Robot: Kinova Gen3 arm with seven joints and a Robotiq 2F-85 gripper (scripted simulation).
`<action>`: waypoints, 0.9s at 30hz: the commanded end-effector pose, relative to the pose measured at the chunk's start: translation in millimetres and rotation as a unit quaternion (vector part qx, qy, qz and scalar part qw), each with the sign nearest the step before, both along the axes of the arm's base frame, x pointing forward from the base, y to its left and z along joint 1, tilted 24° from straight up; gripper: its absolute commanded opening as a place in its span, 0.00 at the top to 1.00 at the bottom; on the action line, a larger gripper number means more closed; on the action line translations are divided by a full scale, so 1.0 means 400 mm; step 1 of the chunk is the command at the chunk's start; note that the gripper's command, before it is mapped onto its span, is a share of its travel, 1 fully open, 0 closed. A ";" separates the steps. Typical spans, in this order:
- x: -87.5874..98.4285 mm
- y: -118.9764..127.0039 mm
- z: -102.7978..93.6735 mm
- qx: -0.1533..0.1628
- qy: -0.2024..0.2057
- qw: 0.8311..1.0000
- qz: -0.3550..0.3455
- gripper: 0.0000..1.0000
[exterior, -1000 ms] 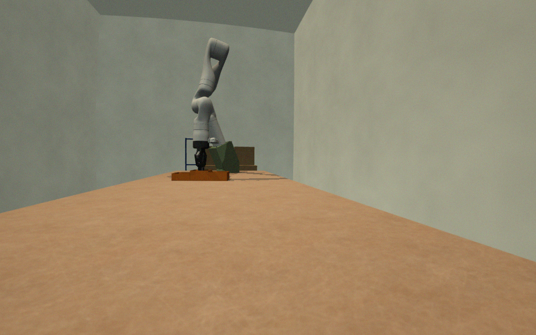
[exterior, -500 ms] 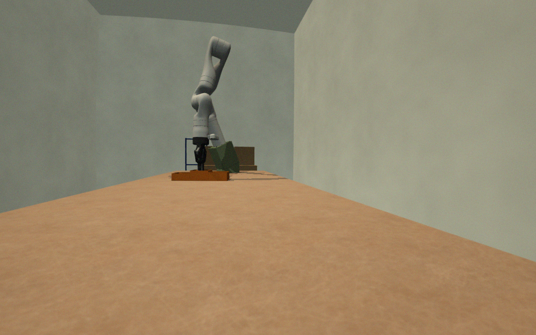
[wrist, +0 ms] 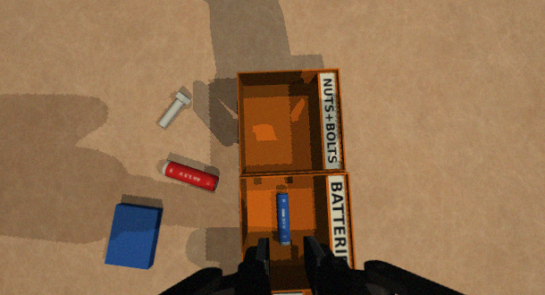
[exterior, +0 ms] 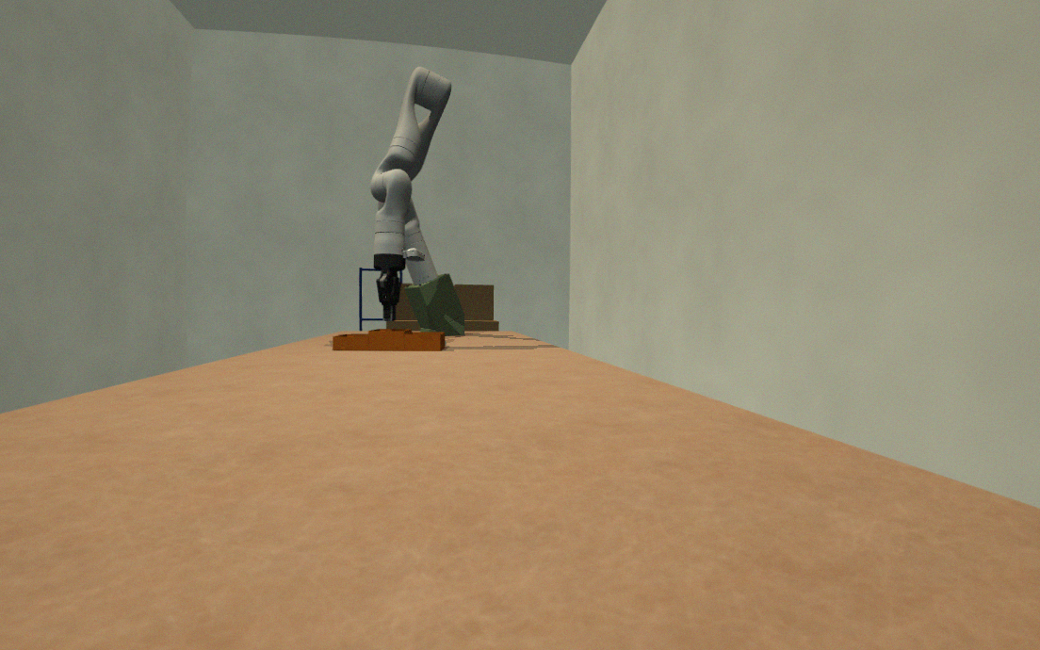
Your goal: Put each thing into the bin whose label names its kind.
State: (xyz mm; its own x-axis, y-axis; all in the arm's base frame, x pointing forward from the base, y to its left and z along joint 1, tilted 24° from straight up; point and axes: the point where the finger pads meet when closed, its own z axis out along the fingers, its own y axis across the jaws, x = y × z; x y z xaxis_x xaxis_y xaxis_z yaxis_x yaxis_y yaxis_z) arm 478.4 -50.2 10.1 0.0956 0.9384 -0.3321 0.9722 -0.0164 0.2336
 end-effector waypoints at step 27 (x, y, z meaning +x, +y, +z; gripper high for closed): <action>-0.194 0.127 -0.066 -0.083 0.132 0.920 0.360 0.71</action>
